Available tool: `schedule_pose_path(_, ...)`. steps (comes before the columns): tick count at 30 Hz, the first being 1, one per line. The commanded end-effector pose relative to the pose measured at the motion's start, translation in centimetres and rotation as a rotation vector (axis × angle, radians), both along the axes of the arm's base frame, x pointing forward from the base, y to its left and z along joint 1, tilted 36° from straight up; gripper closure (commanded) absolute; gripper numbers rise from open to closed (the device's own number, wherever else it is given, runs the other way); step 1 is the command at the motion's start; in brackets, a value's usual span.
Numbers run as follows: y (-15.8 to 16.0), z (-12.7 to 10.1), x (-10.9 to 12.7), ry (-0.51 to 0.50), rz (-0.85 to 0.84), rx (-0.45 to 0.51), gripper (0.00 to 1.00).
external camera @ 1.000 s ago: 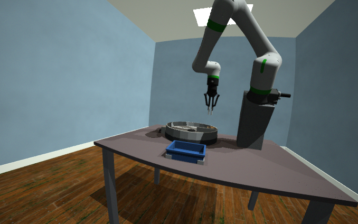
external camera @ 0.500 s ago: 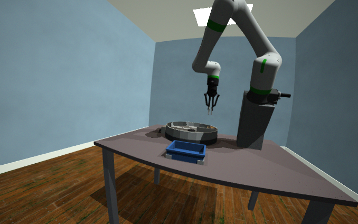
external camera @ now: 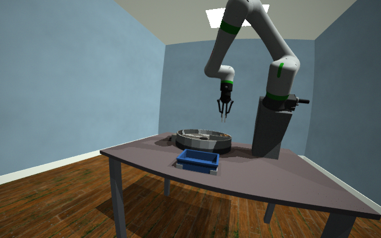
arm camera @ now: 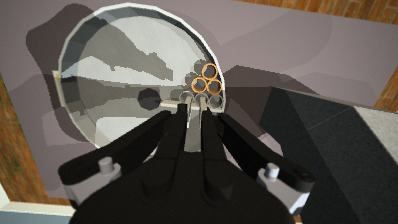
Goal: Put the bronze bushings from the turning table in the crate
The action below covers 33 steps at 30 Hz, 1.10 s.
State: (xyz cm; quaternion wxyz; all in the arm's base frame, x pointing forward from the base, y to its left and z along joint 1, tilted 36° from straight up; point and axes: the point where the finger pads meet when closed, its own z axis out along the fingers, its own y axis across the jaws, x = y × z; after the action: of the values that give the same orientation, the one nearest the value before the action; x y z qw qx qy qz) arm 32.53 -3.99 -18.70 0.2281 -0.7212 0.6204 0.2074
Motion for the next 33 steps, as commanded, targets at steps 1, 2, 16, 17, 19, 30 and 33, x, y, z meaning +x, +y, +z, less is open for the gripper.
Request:
schedule_pose_path(1,0.0,-0.2,0.0,-0.046,0.062,0.001,0.90)
schedule_pose_path(2,0.1,-0.3,0.1,-0.059,0.080,0.002,0.90)
schedule_pose_path(16,0.4,-1.8,0.1,-0.294,0.405,0.009,0.90)
schedule_pose_path(17,0.5,-2.0,0.2,-0.319,0.439,0.010,0.90)
schedule_pose_path(19,0.6,-2.3,0.2,-0.372,0.512,0.011,0.90)
schedule_pose_path(30,0.9,-4.0,0.3,-0.613,0.847,0.018,0.90)
schedule_pose_path(33,1.1,-4.5,0.3,-0.678,0.942,0.019,0.90)
